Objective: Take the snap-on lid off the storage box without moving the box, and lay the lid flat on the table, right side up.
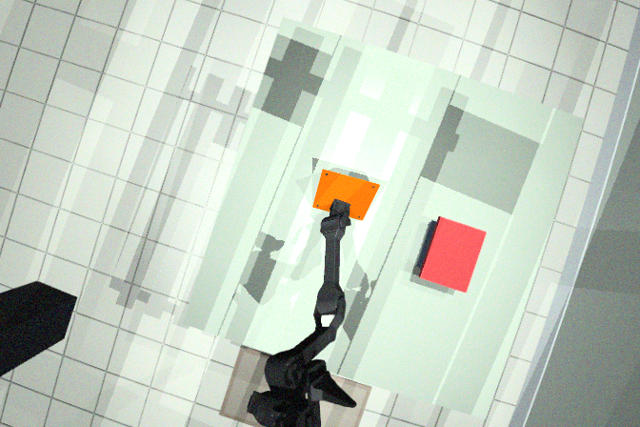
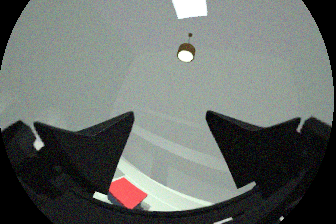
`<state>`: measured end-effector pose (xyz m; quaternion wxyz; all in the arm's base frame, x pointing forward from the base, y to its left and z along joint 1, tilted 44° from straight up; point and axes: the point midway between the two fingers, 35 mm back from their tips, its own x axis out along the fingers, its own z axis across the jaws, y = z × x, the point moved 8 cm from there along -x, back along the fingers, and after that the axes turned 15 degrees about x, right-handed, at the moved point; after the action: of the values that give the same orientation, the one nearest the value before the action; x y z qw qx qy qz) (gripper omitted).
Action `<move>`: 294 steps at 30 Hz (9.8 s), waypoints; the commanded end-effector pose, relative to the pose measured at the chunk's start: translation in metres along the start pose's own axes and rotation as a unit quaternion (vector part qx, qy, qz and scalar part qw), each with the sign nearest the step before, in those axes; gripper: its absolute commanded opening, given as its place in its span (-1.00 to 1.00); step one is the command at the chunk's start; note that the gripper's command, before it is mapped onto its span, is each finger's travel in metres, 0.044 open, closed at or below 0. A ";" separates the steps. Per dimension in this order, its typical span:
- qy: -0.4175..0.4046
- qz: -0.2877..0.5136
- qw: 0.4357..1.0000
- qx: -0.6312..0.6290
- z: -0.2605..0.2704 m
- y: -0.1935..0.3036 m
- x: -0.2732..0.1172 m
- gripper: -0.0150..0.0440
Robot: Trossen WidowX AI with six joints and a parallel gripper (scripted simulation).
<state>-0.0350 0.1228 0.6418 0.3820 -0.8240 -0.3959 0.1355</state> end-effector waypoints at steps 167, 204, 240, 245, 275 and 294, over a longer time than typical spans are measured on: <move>0.615 0.133 0.426 0.650 0.167 0.551 0.130 -0.49; 0.615 0.133 0.426 0.650 0.167 0.544 0.133 -0.49; 0.613 0.134 0.428 0.650 0.166 0.542 0.136 -0.49; 0.613 0.134 0.428 0.650 0.166 0.542 0.137 -0.49; 0.613 0.134 0.428 0.650 0.165 0.543 0.139 -0.49; 0.613 0.134 0.428 0.650 0.164 0.544 0.140 -0.49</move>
<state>0.2677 0.0993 0.1420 0.9243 -0.2386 0.2630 -0.1400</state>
